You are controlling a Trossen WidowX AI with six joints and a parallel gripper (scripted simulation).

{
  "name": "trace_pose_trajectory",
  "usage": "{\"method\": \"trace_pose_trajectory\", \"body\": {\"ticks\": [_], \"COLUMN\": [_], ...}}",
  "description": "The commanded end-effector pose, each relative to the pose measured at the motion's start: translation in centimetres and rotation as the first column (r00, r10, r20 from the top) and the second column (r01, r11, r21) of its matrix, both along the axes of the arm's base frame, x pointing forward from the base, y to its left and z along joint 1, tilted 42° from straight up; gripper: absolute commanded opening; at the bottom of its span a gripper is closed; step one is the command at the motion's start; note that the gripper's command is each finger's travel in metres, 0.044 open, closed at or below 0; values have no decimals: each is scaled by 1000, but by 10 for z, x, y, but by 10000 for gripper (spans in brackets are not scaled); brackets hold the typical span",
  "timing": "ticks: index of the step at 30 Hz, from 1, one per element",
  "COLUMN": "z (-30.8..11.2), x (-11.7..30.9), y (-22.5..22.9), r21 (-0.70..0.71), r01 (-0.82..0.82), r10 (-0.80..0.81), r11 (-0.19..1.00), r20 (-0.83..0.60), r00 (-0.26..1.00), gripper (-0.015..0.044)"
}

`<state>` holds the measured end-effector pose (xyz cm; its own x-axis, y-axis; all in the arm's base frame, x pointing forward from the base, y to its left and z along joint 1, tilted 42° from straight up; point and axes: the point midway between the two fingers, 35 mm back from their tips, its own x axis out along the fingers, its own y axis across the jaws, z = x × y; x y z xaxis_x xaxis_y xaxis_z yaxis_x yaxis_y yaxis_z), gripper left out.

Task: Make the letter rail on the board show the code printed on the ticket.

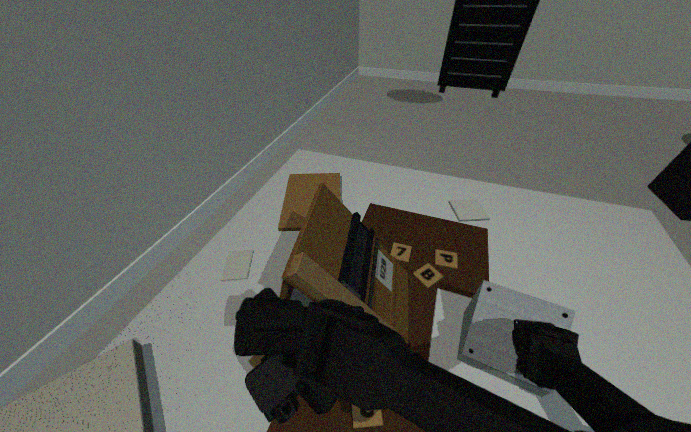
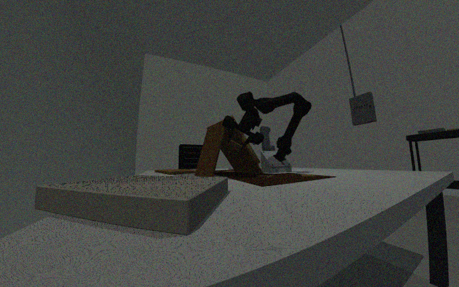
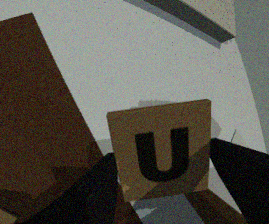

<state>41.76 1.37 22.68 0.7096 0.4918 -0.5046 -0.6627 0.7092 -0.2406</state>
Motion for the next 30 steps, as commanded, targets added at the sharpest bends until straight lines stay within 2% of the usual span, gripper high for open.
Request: {"method": "trace_pose_trajectory", "body": {"ticks": [1, 15, 30], "z": [4, 23, 48], "x": [9, 33, 58], "y": [-7, -27, -58], "r21": [37, 175, 344], "r01": [47, 182, 325], "r10": [-47, -178, -318], "r11": [998, 968, 881], "r20": [-9, -38, -80], "r00": [999, 983, 945], "gripper": [0, 0, 0]}}
